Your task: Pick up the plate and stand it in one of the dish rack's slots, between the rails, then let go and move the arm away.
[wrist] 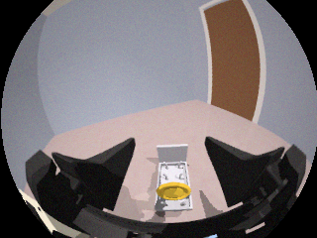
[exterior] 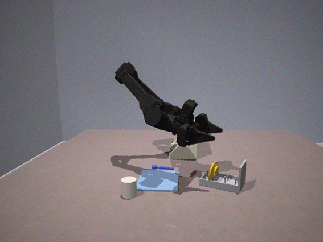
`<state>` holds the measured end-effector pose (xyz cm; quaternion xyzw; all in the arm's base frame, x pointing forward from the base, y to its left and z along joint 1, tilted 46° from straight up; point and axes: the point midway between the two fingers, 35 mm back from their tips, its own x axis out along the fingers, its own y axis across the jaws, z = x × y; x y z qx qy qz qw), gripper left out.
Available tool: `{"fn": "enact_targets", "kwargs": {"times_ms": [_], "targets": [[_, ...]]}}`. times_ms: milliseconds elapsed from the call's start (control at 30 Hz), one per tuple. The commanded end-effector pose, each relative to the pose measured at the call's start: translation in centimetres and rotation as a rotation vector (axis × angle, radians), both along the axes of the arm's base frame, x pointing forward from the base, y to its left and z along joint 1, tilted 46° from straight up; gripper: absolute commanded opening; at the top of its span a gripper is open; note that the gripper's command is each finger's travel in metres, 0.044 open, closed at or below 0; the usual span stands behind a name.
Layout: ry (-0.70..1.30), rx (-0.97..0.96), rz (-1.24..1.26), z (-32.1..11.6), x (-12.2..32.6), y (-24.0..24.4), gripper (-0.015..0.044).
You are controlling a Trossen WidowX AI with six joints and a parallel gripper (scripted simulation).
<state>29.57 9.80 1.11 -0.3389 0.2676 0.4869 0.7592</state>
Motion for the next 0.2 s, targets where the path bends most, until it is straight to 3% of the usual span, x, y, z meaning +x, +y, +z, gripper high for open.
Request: {"fn": "enact_targets", "kwargs": {"times_ms": [0,167], "targets": [[0.069,-0.025,-0.056,0.30,0.05,0.60,0.0400],[0.193,-0.075,-0.150,0.03,-0.58,1.08,0.0400]]}}
